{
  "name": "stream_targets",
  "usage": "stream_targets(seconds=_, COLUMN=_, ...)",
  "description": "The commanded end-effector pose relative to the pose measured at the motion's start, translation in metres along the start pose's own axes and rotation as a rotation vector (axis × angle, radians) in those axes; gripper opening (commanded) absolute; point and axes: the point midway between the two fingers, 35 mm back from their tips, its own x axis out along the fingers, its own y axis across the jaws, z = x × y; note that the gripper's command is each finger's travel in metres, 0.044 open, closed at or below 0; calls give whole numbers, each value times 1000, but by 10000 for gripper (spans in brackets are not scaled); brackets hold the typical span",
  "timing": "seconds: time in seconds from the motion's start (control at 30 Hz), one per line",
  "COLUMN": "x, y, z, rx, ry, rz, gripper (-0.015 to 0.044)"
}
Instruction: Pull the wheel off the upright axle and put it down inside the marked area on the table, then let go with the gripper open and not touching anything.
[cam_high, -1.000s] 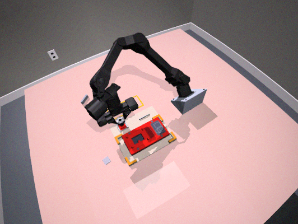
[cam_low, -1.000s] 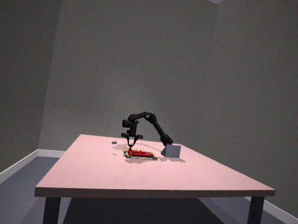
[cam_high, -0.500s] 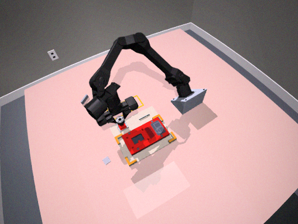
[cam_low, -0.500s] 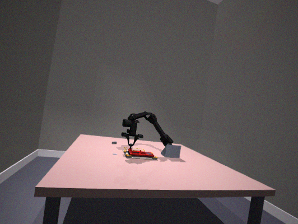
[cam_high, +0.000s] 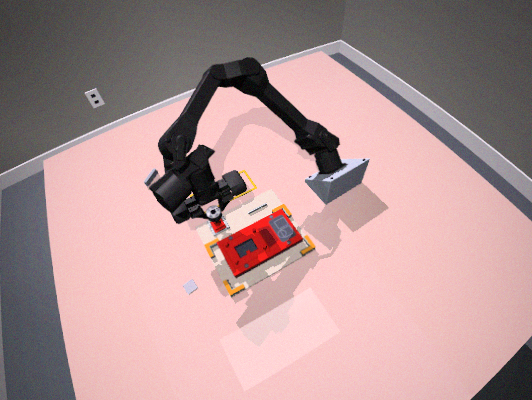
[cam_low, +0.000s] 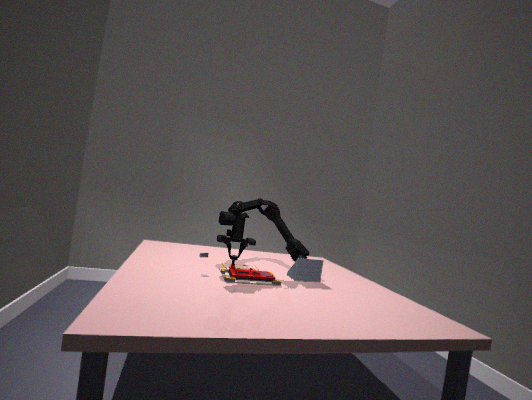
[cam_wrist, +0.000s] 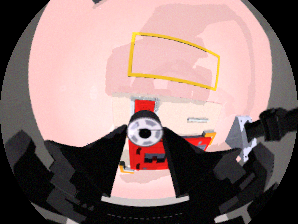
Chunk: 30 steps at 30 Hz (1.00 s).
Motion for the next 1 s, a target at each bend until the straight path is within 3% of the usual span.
stream_targets(seconds=0.0, x=-4, y=0, z=-1, rx=3, ry=6, rz=3, gripper=0)
stream_targets(seconds=0.6, x=-10, y=0, z=-1, rx=2, ry=5, rz=4, gripper=0)
stream_targets(seconds=0.97, x=-43, y=-1, z=1, rx=2, ry=6, rz=3, gripper=0)
